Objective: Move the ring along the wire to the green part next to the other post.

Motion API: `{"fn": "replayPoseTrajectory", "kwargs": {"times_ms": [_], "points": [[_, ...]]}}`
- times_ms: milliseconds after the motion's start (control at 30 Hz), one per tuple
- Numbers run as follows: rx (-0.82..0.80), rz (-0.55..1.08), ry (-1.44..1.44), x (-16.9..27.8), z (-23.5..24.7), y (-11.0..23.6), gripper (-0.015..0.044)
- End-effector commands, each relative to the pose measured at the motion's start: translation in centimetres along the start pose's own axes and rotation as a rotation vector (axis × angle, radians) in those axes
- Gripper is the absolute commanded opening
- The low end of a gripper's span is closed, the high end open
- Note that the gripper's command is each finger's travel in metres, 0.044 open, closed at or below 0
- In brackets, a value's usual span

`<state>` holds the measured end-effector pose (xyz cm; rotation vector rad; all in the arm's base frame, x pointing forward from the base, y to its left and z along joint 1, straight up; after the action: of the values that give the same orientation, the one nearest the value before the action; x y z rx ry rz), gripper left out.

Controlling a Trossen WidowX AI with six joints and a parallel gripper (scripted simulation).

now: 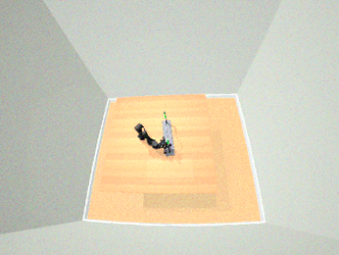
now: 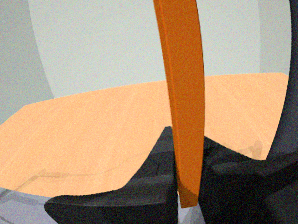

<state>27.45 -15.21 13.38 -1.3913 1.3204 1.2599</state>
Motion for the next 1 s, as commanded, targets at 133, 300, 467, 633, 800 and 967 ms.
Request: {"fn": "replayPoseTrajectory", "kwargs": {"times_ms": [133, 300, 467, 633, 800, 967], "points": [[0.001, 0.001, -0.006, -0.1, 0.8, 0.0, -0.015], [0.001, 0.0, -0.007, -0.1, 1.3, 0.0, -0.015], [0.0, 0.0, -0.009, -0.2, 1.8, 0.0, -0.015], [0.0, 0.0, -0.014, -0.3, 2.3, 0.0, -0.015], [-0.001, -0.001, -0.023, -0.4, 2.9, 0.0, -0.015], [-0.002, -0.001, -0.04, -0.5, 3.6, 0.0, -0.015]]}}
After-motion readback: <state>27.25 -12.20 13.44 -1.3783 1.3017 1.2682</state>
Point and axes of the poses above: the point midway between the two fingers, 35 mm back from their tips, its own y axis back along the fingers, its own z axis across the jaws, x = y × z, the point moved 7 cm from there along y, back along the fingers, and after that the axes turned 8 degrees about y, right-handed, at the moved point
